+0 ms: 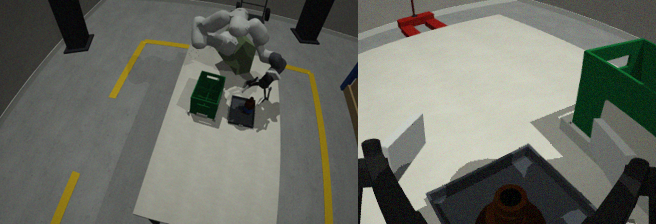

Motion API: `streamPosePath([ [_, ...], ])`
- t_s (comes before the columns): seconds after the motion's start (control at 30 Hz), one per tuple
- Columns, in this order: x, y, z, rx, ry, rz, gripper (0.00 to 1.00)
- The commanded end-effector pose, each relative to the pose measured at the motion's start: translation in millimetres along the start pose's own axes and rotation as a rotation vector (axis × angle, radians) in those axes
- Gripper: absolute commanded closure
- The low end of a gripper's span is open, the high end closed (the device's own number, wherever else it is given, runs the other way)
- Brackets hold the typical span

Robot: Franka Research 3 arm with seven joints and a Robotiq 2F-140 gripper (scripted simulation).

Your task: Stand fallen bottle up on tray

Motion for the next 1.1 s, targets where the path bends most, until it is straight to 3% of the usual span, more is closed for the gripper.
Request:
streamPosePath([
  [0.0,3.7,-3.2,6.9,0.003,-0.018,-0.003,0.0],
  [0.4,8.8,-12.7,32.1,0.003,-0.018,-0.003,0.0],
  [1.07,12.2,-18.8,48.5,0.003,-0.018,-0.003,0.0],
])
Point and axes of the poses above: the point where the finger pads meet when closed, its own y axis out along the fingers, its own x axis across the jaws, z = x × y, the point moved 2 cm from there along -y, back along the fingers, and after that the axes turned 13 degrees about -y, right-handed, at the moved point
